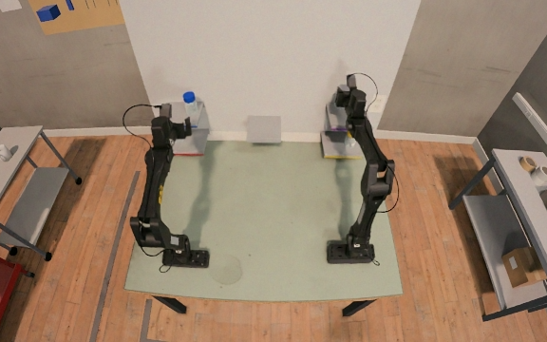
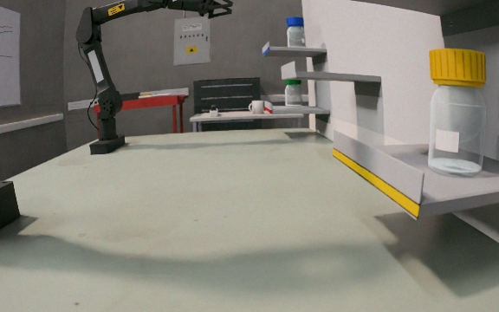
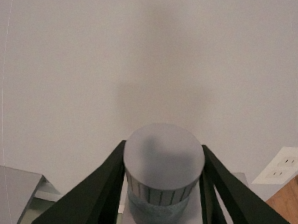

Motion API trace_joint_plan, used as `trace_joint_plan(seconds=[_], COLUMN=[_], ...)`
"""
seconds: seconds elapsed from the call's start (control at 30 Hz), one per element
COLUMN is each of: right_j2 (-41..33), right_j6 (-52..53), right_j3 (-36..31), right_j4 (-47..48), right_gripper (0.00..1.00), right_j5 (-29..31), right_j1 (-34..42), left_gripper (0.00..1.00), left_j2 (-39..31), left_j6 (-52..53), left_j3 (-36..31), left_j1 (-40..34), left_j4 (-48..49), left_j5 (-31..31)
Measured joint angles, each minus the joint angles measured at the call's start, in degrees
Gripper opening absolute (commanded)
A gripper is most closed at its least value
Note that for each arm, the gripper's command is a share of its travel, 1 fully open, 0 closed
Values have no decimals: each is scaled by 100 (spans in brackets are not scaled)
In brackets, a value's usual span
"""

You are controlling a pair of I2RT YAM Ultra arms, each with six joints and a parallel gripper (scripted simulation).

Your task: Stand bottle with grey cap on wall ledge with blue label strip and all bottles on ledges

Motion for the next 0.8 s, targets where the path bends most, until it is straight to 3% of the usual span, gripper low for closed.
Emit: trace_joint_plan(seconds=[0.57,0.8], right_j2=[55,52], right_j6=[0,11], right_j3=[2,2], right_j4=[-173,-173], right_gripper=[50,50], right_j5=[0,122], right_j1=[0,11], left_gripper=[100,100], left_j2=[-828,-876], left_j6=[24,24], left_j3=[-1602,-1738], left_j1=[0,2], left_j4=[1659,1814], left_j5=[-48,-48])
